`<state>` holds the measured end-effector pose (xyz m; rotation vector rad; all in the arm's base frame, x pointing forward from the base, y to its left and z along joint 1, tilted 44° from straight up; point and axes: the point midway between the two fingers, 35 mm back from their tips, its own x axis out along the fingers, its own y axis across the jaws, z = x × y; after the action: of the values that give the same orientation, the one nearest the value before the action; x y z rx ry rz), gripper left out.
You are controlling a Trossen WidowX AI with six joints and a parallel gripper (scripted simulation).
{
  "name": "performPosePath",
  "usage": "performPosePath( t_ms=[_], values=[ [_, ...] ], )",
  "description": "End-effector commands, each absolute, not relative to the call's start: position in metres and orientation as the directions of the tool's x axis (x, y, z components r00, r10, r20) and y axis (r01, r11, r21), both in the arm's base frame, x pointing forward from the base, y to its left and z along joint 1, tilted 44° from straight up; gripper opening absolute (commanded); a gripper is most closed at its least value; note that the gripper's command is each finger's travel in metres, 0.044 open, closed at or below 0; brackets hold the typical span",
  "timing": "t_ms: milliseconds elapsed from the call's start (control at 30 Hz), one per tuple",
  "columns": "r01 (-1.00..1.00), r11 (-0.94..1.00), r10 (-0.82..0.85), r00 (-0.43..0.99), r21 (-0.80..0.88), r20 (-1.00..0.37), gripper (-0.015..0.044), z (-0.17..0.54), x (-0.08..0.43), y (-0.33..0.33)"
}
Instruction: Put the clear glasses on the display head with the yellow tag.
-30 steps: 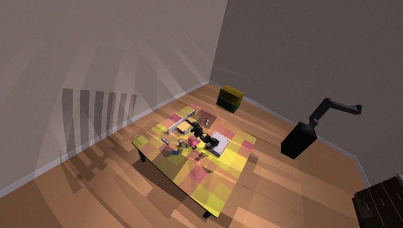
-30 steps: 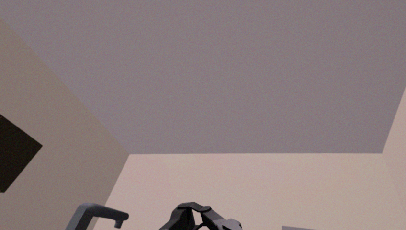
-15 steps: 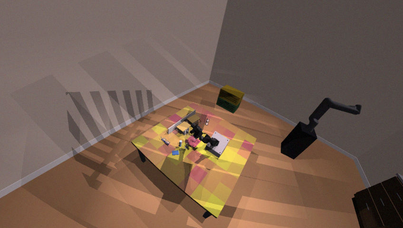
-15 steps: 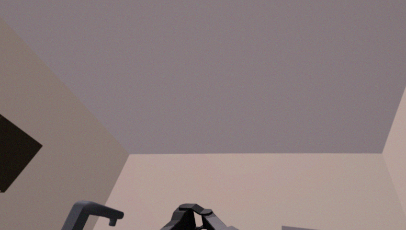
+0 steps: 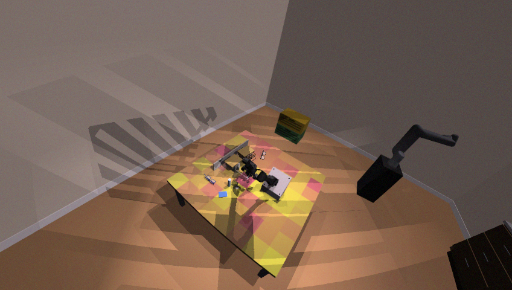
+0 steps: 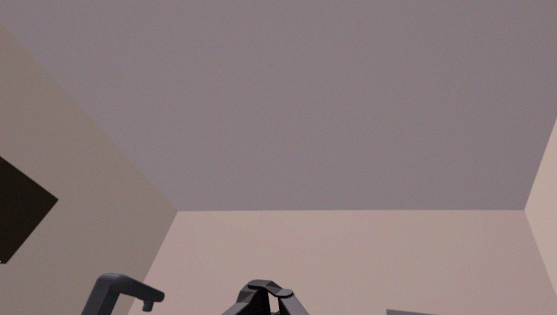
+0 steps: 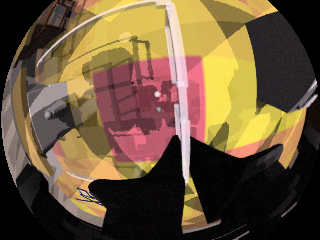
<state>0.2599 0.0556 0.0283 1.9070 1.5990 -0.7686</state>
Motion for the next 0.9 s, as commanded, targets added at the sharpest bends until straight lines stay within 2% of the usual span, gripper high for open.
performPosePath(
  t_ms=[0,867],
  values=[
    [0.986,-0.162,0.686,0.130,0.023,-0.716,0.0000,0.024,0.258,0.057],
    [0.984,-0.173,0.683,0.147,0.036,-0.716,0.0000,0.023,0.283,0.053]
  ],
)
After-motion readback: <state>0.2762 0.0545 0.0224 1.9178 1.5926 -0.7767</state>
